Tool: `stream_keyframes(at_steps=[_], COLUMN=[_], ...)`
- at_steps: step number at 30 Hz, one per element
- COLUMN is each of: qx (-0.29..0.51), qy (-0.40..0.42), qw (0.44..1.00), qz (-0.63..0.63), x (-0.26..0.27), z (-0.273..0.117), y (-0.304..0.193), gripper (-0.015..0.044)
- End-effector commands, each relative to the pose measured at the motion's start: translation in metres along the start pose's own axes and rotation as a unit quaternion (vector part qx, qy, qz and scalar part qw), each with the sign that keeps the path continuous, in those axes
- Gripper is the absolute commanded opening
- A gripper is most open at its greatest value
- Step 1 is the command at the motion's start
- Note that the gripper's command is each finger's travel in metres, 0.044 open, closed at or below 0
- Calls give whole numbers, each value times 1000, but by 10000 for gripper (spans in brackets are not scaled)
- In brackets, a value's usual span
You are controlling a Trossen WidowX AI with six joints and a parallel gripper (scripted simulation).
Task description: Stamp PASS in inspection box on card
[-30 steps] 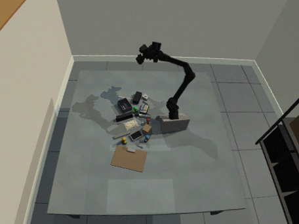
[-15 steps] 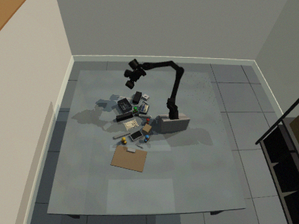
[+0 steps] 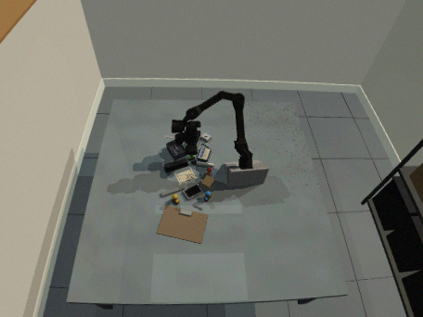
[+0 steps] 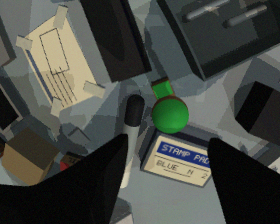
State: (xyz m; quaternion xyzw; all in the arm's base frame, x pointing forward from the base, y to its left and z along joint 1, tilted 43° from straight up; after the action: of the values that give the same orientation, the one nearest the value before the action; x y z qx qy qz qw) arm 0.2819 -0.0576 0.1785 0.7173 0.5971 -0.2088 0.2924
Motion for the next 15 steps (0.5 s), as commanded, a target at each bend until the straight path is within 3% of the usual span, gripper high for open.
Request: stream_keyframes(at_steps=[1,15], qx=[4,5], qy=[-6,-5], qw=[1000,1000], qz=[1,2], x=[-1,0], z=[0,21], y=[0,1], gripper=[230,230])
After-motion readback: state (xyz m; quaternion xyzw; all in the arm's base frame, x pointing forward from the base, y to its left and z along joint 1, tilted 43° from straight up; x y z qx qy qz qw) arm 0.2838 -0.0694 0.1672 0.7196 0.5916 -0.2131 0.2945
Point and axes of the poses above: the point midway between the two fingers, 35 mm back from their tips, its own z axis out along the fingers, its own x axis across the jaws, y = z × x, the point moved 7 cm from there along -z, back along the fingers, and after that the axes turned 7 degrees about z, right-handed, at the moved point
